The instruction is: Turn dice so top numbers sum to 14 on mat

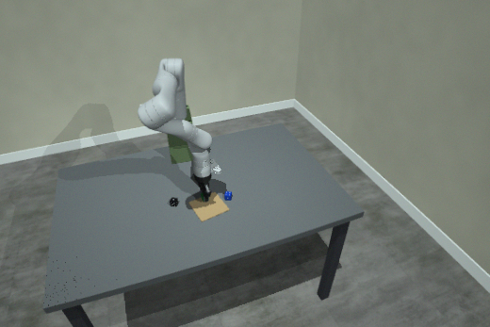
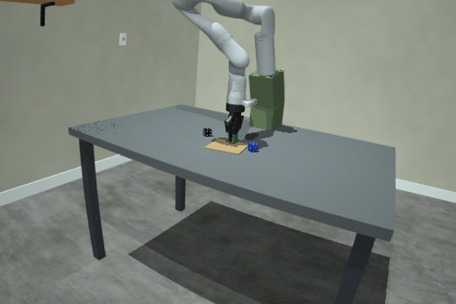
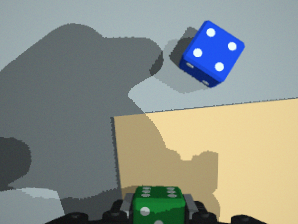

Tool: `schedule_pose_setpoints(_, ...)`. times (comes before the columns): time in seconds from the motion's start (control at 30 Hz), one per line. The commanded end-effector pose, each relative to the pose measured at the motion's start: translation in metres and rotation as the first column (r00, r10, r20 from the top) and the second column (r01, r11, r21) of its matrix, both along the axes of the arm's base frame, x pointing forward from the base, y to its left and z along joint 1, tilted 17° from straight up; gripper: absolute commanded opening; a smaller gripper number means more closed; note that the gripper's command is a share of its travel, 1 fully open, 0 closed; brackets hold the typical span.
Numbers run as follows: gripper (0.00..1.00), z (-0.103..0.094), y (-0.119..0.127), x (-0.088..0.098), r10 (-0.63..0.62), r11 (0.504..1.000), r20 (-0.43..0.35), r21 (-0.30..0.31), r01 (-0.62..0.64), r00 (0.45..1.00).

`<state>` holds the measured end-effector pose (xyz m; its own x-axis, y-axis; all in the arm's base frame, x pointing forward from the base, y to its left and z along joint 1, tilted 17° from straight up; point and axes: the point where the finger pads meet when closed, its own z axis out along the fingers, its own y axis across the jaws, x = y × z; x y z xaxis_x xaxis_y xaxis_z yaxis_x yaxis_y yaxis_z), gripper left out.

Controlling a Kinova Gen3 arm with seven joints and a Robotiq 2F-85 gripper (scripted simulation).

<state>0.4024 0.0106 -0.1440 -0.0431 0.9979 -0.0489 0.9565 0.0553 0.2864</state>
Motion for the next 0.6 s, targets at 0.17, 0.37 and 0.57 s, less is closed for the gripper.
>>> schedule_pose_setpoints(0.17, 0.26, -0.0005, 0.0000, 0.0006, 0.000, 1.000, 0.001, 0.000, 0.000, 1.000)
schedule_pose_setpoints(0.37, 0.26, -0.0016, 0.0000, 0.0010, 0.000, 1.000, 0.001, 0.000, 0.000, 1.000)
schedule_pose_setpoints(0.57, 0.26, -0.0029, -0.0001, 0.0014, 0.000, 1.000, 0.001, 0.000, 0.000, 1.000)
